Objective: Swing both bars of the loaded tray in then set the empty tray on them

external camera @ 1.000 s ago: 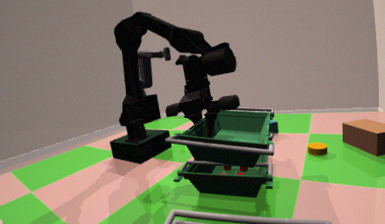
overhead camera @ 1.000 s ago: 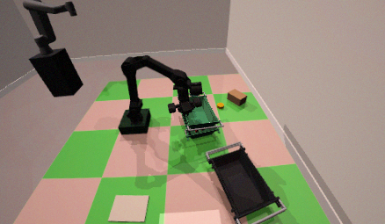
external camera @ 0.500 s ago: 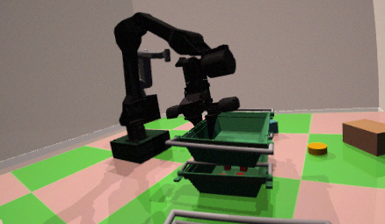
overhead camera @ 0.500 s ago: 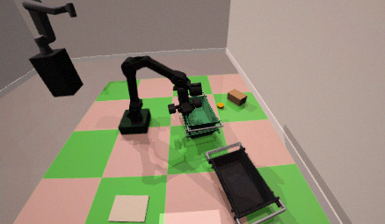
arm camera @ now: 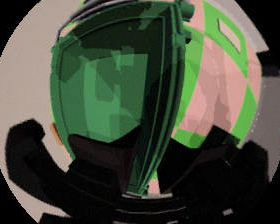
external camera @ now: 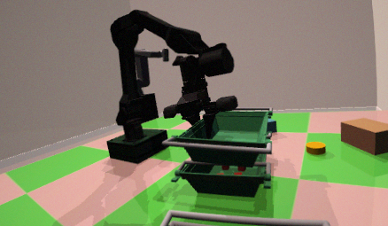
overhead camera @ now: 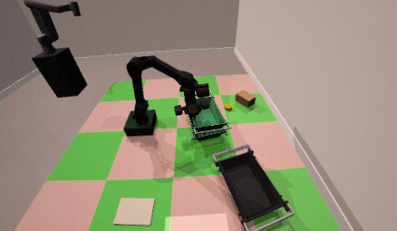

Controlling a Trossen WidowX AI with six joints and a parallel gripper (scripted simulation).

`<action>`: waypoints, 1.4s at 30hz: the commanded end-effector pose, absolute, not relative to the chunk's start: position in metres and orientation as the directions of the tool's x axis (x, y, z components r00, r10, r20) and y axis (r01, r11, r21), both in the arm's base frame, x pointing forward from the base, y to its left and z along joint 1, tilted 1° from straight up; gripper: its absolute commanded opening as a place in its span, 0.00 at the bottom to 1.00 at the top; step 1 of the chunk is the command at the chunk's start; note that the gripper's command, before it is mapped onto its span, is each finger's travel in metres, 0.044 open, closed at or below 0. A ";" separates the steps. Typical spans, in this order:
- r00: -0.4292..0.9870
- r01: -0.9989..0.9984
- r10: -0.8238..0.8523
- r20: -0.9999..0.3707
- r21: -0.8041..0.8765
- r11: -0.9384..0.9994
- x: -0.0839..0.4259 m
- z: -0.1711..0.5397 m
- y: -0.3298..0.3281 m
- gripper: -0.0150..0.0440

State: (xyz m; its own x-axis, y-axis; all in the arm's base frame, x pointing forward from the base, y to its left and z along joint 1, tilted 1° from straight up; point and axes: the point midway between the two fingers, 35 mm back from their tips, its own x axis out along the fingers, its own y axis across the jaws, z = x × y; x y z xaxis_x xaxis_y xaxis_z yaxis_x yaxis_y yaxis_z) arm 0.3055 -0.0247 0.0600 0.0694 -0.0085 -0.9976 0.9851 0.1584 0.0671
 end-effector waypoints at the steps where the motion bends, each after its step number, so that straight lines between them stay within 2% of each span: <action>1: 0.028 0.986 -0.015 -0.999 0.026 0.163 0.298 0.053 -0.026 0.25; 35: 0.028 0.986 -0.015 -0.999 0.026 0.163 0.298 0.053 -0.026 0.25; 36: 0.060 0.986 -0.010 -0.998 0.057 0.159 0.304 0.058 -0.025 0.25; 42: 0.028 0.986 -0.015 -0.999 0.026 0.163 0.298 0.053 -0.026 0.25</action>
